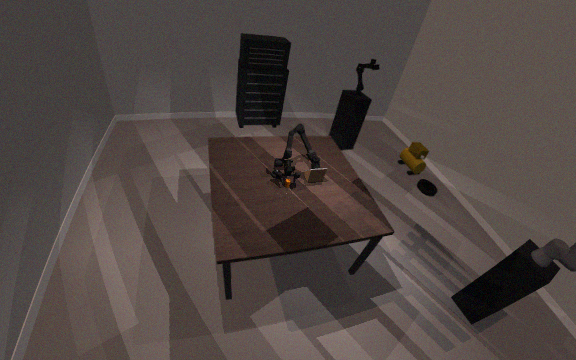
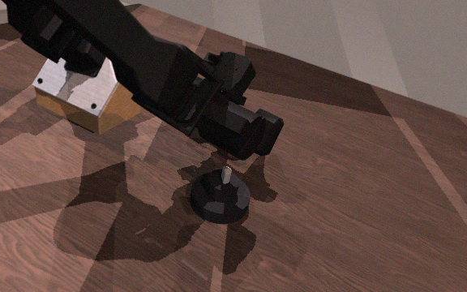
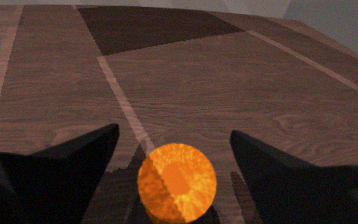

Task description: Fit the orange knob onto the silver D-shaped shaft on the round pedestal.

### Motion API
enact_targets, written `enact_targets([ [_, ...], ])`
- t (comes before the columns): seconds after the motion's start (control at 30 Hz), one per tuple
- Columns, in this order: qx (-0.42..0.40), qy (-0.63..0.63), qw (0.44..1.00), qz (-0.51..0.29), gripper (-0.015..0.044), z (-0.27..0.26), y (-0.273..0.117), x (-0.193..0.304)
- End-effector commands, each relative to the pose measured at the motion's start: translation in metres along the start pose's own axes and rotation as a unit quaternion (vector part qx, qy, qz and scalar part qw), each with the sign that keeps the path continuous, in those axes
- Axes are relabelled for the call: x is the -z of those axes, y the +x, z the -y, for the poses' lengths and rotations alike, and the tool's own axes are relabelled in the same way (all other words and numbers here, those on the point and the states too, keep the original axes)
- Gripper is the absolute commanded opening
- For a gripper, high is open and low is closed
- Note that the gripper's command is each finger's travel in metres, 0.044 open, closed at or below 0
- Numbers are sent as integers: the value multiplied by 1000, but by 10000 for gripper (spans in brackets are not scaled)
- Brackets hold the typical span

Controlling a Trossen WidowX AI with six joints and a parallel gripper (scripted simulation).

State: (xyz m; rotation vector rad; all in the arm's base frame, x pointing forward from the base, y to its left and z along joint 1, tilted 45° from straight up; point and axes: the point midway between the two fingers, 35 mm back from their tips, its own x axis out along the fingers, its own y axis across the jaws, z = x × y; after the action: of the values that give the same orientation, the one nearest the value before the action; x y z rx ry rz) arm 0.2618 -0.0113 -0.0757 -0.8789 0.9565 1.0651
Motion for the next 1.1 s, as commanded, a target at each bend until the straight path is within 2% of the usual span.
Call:
enact_targets([
  [0.0,1,1,1000,2,440,0,0,0],
  [0.13,0,1,1000,2,440,1,-1,-3],
  [0.33,1,0,1000,1,440,1,-34,-71],
  [0.57,-8,6,1000,-12,440,0,-33,-73],
  [0.67,-44,34,995,-88,440,-5,-27,-70],
  [0.8,-78,60,957,-274,440,-13,-26,-68],
  [0.97,-26,23,875,-483,440,-6,-43,-80],
  [1.07,3,1,850,-528,440,-1,-49,-89],
])
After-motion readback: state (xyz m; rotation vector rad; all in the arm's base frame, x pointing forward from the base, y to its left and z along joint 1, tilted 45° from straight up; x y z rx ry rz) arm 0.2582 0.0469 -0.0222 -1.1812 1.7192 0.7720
